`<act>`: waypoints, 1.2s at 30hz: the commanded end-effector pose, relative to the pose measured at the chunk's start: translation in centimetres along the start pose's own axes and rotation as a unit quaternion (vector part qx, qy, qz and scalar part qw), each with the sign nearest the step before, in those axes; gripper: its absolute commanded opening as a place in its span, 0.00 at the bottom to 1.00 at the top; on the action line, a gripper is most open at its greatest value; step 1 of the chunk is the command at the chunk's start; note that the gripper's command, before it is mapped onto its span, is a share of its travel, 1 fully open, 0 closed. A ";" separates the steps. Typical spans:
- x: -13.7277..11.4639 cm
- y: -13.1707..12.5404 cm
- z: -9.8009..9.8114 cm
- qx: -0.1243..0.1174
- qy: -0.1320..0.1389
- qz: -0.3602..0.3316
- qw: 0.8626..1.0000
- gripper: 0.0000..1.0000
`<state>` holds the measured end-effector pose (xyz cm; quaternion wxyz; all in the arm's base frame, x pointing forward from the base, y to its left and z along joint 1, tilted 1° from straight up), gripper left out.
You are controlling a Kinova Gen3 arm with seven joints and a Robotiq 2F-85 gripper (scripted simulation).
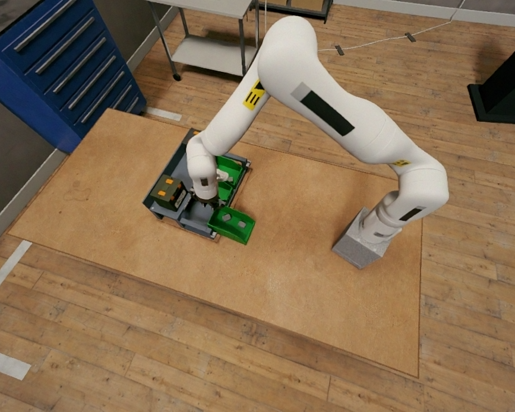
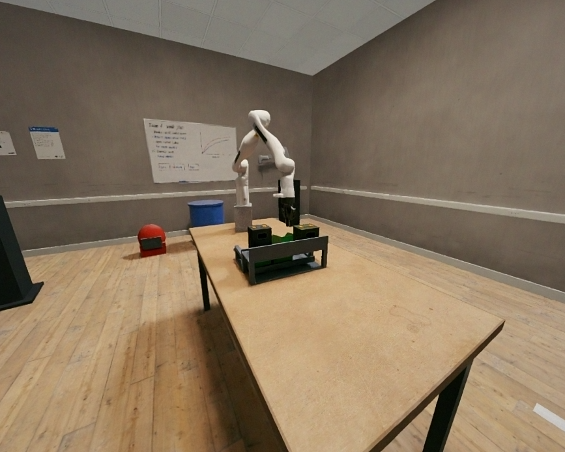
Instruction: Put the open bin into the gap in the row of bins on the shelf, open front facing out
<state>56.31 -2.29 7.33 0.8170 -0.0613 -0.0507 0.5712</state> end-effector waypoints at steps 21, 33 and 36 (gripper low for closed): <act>0.0 -0.1 0.1 -0.001 0.000 0.000 1.000 0.39; 0.1 3.7 -0.6 0.067 0.008 0.000 0.998 0.39; 0.1 3.7 -0.6 0.067 0.008 0.000 0.998 0.39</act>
Point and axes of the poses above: the point where the finger pads meet when closed, its own z axis back along the fingers, its own y axis across the jaws, x = y × z, the point moved 9 cm from there along z, back along the fingers, and after that the axes turned 7 degrees about -z, right-handed, at the moved point
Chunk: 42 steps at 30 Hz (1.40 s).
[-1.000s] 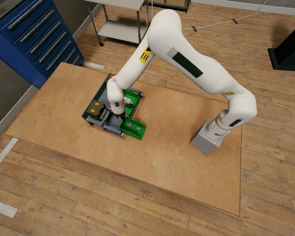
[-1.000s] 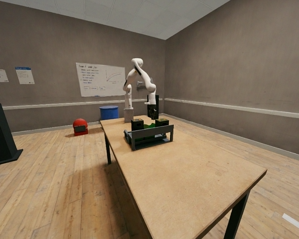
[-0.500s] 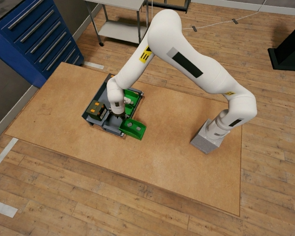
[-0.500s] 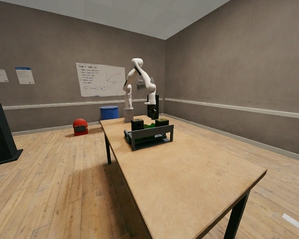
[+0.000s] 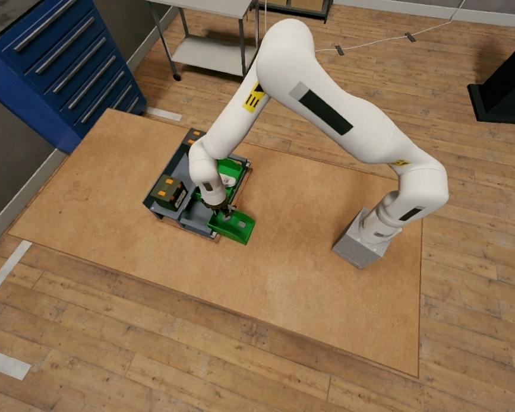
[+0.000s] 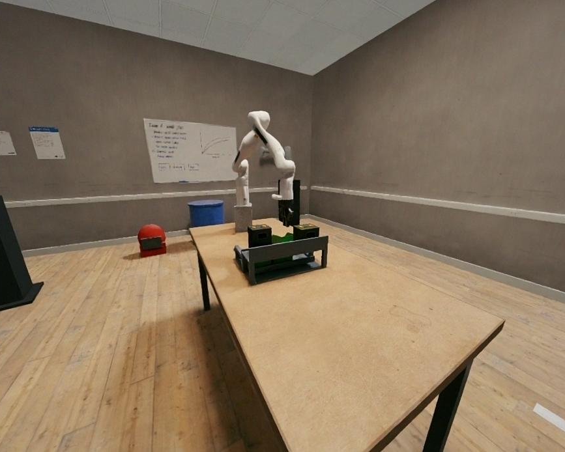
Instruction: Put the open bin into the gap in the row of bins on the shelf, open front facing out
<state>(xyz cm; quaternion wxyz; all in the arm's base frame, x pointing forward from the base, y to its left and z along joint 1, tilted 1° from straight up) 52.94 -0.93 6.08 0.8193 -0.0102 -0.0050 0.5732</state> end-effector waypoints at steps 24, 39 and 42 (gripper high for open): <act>-0.2 5.8 -1.5 -0.001 0.000 -0.001 1.000 0.39; -0.2 10.1 -2.6 -0.001 0.000 -0.001 1.000 0.39; -0.3 11.1 -2.8 -0.001 0.000 -0.001 1.000 0.39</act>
Point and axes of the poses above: the point where the finger pads meet when closed, its own z axis back along the fingers, its own y axis across the jaws, x = y × z, the point moved 9 cm from there along z, back along the fingers, and after that the axes turned 7 degrees about -z, right-handed, at the moved point
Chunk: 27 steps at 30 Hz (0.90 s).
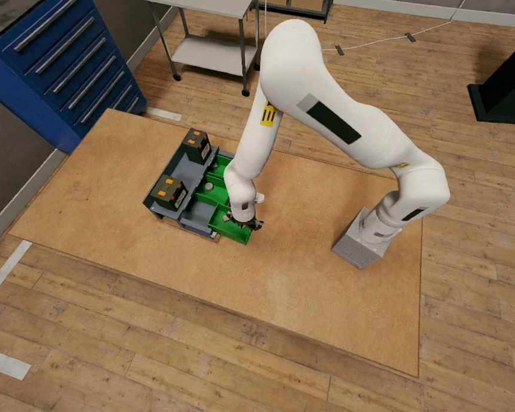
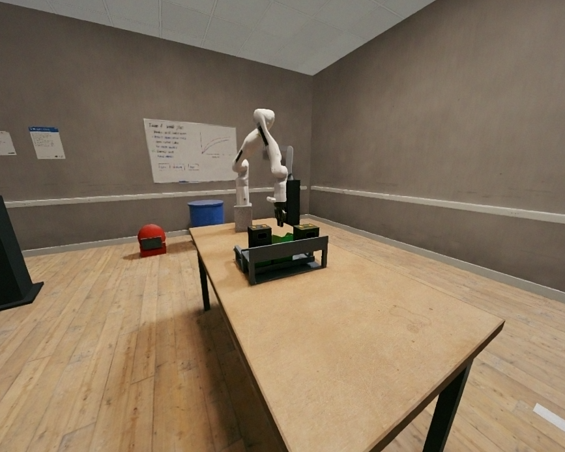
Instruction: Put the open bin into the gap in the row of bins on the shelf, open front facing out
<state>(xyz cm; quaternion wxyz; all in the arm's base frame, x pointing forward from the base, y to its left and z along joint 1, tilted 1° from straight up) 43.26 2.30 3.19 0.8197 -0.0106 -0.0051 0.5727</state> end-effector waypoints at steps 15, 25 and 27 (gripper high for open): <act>0.0 2.5 -0.6 0.000 0.000 0.000 1.000 0.39; 0.0 1.5 -0.3 0.000 0.000 0.000 1.000 0.39; 0.0 1.5 -0.3 0.000 0.000 0.000 1.000 0.39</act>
Point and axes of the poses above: the point where the finger pads meet when closed, its own z axis back along the fingers, its own y axis across the jaws, x = y × z, the point moved 9 cm from there along z, back along the fingers, and after that the axes turned 7 degrees about -z, right-handed, at the moved point
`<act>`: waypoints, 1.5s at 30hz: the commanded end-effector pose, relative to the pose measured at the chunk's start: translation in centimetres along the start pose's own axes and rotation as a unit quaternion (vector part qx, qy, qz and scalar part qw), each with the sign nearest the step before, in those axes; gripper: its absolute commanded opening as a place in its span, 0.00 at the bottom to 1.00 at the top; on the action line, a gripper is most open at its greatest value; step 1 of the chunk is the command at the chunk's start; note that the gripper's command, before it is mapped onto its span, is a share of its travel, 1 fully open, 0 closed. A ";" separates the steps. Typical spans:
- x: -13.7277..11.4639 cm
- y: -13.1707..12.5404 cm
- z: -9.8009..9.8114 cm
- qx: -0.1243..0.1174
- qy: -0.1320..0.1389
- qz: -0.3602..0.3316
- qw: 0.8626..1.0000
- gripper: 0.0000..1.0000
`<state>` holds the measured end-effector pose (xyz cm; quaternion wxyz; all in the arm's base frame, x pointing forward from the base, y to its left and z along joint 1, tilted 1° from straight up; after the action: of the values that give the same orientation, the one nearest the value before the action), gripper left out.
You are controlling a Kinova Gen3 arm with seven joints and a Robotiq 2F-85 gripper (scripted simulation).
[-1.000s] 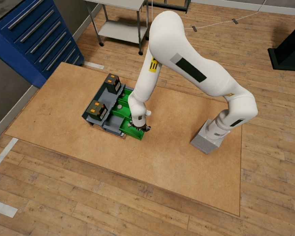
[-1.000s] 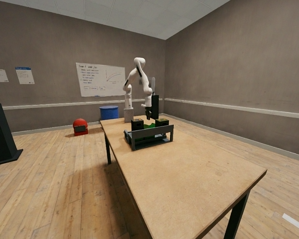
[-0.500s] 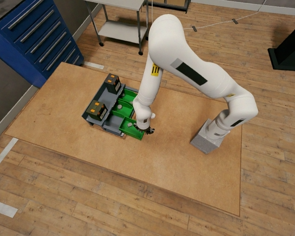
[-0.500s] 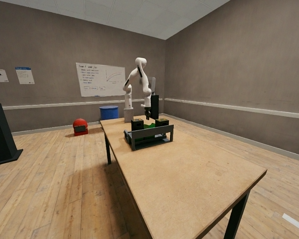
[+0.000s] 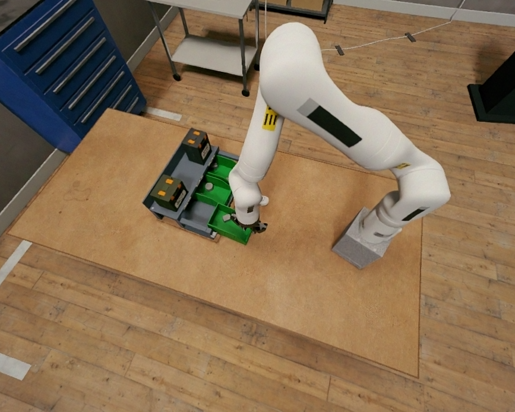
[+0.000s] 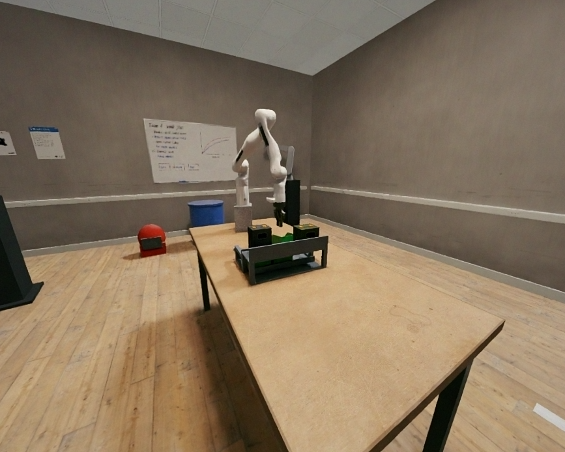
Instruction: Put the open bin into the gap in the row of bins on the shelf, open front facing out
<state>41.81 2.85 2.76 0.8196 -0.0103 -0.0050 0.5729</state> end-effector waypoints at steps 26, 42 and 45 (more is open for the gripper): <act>0.0 -0.7 0.2 -0.001 0.000 0.000 1.000 0.39; 0.0 -0.8 0.2 -0.001 0.000 0.000 1.000 1.00; 0.0 -0.8 0.2 -0.001 0.000 0.000 1.000 1.00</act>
<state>42.49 2.58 2.96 0.8197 -0.0104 -0.0049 0.5727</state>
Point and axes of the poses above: the point where the finger pads meet when closed, its own z axis back along the fingers, its own y axis across the jaws, x = y × z, the point moved 9 cm from there along z, back along the fingers, and after that the axes turned 7 degrees about -z, right-handed, at the moved point
